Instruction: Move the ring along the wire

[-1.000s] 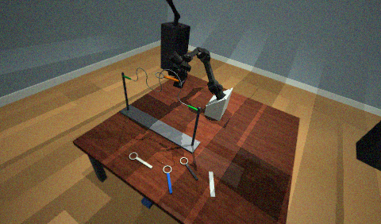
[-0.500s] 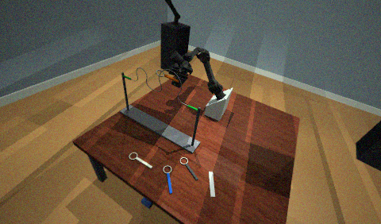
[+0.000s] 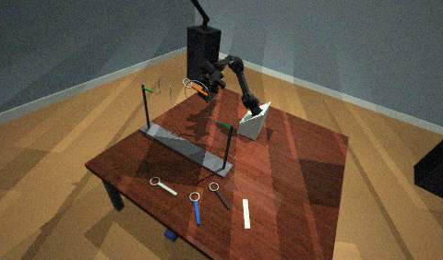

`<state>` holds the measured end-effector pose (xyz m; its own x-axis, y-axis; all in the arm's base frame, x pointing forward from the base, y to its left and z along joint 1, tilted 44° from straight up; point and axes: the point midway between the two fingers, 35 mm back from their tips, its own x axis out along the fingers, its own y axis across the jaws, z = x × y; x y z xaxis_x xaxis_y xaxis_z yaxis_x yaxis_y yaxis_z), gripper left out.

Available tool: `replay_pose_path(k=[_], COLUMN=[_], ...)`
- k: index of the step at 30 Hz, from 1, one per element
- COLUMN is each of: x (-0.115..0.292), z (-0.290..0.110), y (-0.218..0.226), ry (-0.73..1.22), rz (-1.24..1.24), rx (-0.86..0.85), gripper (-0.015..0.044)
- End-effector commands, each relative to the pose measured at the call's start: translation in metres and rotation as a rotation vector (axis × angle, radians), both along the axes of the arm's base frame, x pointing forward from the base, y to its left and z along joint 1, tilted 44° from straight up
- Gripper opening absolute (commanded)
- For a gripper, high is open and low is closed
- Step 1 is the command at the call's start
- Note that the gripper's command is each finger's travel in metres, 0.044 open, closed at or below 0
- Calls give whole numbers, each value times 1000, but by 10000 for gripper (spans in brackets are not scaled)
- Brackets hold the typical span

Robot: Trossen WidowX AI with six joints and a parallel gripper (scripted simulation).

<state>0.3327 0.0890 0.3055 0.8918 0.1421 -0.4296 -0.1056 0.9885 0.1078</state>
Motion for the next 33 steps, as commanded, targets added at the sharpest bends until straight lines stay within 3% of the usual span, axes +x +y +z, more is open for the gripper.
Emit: replay_pose_path(k=[1,33], x=[1,4], z=[-1,0], y=[-2,-16], ry=[-13,-98], rz=[-4,-32], rx=[-67,-466], gripper=[-150,-150])
